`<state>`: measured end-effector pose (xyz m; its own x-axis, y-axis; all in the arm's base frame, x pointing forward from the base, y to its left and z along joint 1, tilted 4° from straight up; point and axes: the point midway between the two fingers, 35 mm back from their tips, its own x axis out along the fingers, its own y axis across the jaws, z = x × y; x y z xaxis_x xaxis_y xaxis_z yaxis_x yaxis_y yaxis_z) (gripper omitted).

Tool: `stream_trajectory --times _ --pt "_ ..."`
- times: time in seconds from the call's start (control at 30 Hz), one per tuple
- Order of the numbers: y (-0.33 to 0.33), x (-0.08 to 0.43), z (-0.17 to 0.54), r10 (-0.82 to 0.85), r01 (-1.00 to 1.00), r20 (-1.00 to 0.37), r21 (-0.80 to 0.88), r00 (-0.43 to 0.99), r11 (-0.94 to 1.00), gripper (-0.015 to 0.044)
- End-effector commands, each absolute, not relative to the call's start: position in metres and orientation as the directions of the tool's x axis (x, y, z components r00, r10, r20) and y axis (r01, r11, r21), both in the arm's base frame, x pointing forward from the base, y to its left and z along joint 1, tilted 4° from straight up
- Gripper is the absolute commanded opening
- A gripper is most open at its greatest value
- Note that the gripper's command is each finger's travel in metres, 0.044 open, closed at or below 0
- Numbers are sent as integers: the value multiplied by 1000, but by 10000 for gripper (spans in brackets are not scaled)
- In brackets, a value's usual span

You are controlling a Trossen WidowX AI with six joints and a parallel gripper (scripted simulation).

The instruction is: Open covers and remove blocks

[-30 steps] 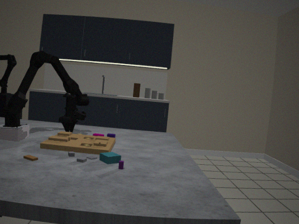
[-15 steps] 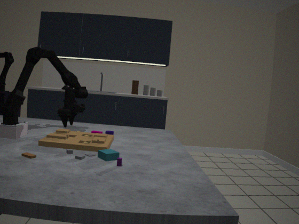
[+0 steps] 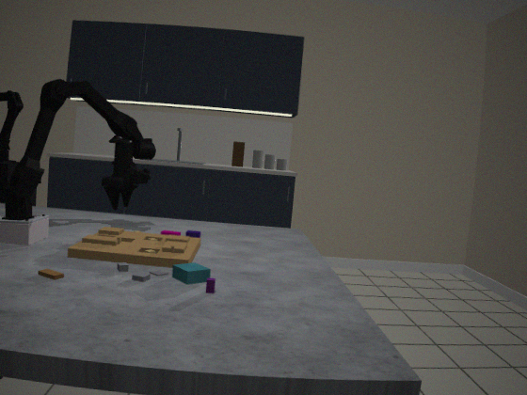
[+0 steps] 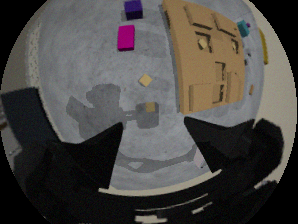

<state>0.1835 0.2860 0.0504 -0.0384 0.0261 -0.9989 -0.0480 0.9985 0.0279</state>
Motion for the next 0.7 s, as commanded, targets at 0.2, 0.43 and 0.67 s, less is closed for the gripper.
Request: stream_trajectory --times 0.2,0.43,0.67 --pt "266 205 53 23 -102 -999 26 -32 994 230" --pt "249 231 54 19 -281 -999 26 -26 959 46" --pt "225 261 54 14 -511 -1000 24 -22 859 0"
